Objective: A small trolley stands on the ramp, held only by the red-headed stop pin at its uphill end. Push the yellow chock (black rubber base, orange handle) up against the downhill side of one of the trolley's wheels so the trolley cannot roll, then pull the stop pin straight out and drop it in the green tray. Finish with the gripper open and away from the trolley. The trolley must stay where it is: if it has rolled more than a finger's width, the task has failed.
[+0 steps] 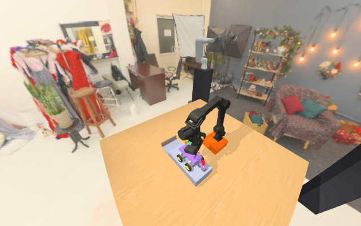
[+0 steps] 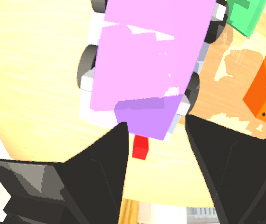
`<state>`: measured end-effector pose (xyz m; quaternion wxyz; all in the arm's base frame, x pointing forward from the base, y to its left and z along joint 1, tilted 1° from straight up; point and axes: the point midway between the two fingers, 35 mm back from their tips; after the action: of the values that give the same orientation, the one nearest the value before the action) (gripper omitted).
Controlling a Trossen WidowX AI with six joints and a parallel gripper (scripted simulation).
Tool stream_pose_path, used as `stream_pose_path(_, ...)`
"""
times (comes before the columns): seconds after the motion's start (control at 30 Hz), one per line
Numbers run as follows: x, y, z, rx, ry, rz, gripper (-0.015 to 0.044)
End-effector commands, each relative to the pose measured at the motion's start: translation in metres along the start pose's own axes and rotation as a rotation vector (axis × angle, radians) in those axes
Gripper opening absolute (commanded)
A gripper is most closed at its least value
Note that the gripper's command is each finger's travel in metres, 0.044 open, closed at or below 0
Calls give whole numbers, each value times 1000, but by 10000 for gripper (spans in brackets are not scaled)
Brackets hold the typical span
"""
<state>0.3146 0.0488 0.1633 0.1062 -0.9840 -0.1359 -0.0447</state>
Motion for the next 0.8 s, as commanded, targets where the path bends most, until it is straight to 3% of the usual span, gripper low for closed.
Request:
stream_pose_path(0.0, 5, -18, 1, 24, -5, 141, 190)
stream_pose_path(0.23, 11, -46, 3, 54, -28, 378, 190)
stream_pose_path(0.77, 11, -47, 14, 55, -29, 384, 190)
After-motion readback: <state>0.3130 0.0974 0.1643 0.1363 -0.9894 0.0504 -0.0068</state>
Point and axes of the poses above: the point midway between the two fingers, 35 mm back from their tips, its own z axis out along the fingers, its own x axis across the jaws, y = z × x, and after that the axes turned 7 degrees about z, right-handed
